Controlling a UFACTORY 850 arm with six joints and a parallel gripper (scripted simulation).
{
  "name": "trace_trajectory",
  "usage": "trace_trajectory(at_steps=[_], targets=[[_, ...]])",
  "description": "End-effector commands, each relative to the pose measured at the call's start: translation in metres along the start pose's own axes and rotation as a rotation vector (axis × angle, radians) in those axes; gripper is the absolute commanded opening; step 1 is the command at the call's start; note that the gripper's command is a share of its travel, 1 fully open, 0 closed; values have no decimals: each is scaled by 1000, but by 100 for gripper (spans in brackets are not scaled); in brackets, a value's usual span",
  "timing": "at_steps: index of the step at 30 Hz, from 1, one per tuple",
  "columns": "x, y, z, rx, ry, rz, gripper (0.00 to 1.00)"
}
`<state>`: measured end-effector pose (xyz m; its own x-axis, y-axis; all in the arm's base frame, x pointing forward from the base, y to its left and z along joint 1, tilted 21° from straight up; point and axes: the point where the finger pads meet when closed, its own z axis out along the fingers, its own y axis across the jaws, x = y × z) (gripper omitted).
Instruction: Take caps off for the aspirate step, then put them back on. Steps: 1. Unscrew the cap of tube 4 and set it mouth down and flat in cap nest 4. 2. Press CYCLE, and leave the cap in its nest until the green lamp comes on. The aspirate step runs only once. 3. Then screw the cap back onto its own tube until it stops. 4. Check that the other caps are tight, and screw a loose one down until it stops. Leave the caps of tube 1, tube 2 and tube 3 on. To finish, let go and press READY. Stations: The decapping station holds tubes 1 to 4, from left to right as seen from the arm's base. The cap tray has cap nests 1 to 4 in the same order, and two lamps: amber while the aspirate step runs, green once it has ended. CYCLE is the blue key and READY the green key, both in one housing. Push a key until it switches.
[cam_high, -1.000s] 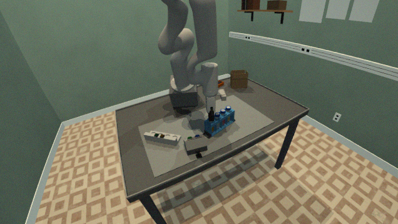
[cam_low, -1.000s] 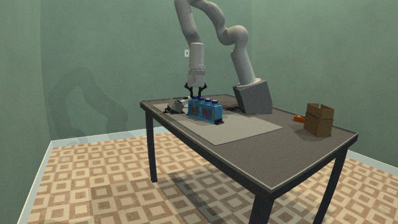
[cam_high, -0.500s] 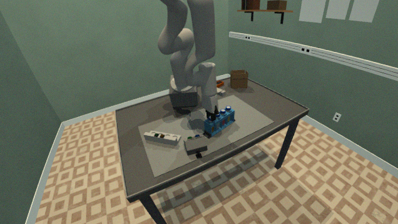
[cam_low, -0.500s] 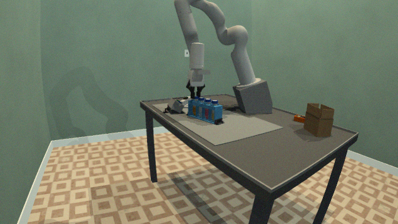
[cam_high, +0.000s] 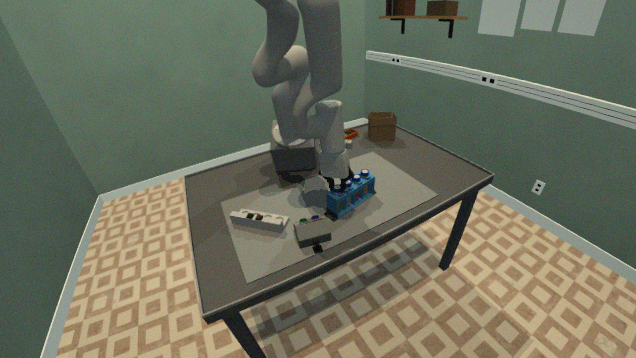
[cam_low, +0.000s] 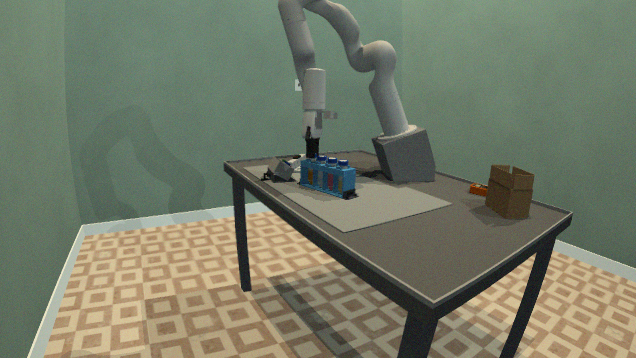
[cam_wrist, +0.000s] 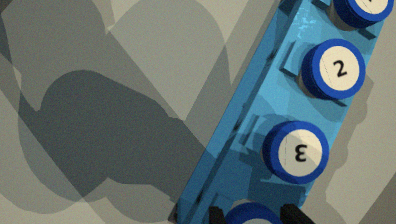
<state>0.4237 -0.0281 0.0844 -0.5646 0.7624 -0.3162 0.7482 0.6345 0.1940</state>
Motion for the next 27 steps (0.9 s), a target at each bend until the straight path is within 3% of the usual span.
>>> trace_trajectory(at_steps=[1, 3, 12, 13, 25, 27], targets=[[0, 1, 0, 61, -14, -223, 0], [0, 1, 0, 62, -12, -294, 0], [0, 1, 0, 62, -12, -294, 0], [0, 1, 0, 62, -12, -294, 46], [0, 1, 0, 62, -12, -294, 46], [0, 1, 0, 60, -17, -127, 46]])
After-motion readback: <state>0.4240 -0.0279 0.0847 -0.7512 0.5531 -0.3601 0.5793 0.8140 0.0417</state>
